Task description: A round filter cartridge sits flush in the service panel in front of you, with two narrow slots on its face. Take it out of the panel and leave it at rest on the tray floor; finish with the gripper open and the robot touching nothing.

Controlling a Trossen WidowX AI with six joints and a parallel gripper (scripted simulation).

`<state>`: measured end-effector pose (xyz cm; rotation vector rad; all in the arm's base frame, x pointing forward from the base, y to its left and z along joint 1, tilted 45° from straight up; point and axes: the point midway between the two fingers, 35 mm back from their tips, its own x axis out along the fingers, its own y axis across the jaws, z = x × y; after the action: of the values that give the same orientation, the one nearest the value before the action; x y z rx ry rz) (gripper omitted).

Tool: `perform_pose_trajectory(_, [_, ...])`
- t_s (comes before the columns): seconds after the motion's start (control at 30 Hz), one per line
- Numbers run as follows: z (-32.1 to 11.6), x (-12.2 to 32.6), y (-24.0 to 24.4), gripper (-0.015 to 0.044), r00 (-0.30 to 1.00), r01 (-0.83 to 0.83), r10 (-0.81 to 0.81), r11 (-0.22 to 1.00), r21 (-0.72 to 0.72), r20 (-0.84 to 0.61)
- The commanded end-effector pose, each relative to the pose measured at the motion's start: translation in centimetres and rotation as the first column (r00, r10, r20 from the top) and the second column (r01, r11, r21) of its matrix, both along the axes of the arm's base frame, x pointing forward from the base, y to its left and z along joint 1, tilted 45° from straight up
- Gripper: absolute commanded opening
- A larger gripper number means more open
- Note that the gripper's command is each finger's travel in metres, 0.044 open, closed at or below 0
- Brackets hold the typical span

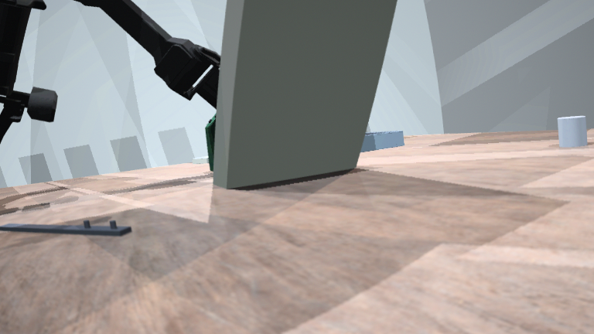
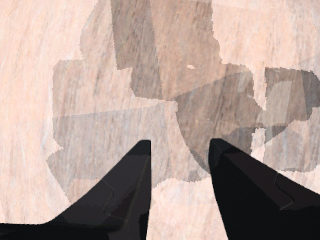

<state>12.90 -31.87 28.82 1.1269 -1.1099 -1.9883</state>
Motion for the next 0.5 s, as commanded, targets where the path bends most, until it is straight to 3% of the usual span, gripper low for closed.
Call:
perform_pose_trajectory(0.0, [-1.0,5.2,3.1,0.0112,0.966,-0.236,0.242,0.969,0.072,-0.092])
perform_pose_trajectory(0.23, [-3.1,13.2,11.2,0.0112,0.713,-0.612,0.649,0.760,0.218,-0.263])
perform_pose_trajectory(0.47, [-5.4,17.8,21.3,0.0112,0.258,-0.822,0.873,0.424,0.381,-0.415])
